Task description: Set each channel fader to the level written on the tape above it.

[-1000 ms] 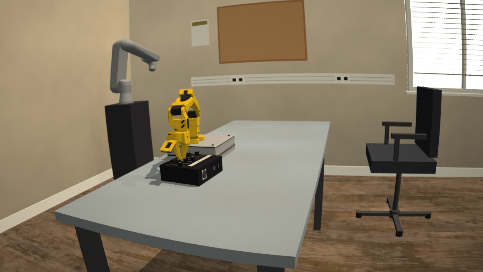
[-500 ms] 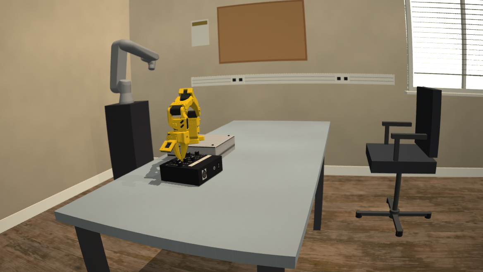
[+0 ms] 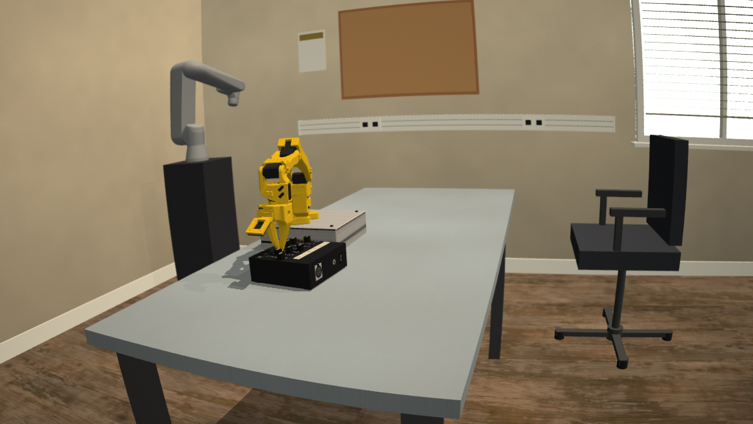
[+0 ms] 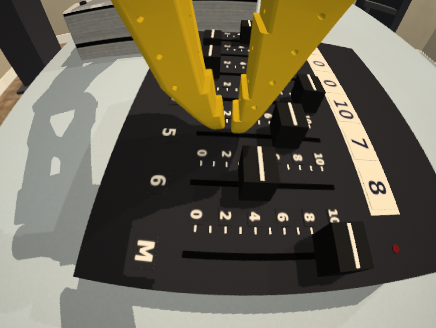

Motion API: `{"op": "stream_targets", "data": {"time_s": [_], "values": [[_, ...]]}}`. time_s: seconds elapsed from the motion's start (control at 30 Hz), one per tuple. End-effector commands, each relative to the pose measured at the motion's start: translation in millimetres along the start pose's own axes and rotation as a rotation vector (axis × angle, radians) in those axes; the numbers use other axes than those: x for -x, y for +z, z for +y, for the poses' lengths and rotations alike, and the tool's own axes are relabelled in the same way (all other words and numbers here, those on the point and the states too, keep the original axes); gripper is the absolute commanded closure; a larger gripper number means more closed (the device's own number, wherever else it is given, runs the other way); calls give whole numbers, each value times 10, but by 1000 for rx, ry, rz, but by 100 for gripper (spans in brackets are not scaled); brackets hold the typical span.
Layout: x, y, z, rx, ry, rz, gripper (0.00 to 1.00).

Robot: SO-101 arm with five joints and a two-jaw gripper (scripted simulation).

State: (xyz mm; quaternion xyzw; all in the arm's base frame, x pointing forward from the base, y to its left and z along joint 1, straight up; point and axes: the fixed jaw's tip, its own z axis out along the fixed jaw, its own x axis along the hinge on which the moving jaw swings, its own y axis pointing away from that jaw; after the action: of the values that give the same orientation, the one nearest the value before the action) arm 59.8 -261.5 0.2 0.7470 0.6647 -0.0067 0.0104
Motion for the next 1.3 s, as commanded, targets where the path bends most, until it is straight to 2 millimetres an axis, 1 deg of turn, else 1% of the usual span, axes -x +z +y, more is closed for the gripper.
{"op": "stream_targets", "data": {"time_s": [0.0,0.7,1.27], "values": [[-20,42,-33,-7,2,26,100],[-20,36,-33,-7,2,26,100],[-16,-84,-32,-7,2,26,100]]}}
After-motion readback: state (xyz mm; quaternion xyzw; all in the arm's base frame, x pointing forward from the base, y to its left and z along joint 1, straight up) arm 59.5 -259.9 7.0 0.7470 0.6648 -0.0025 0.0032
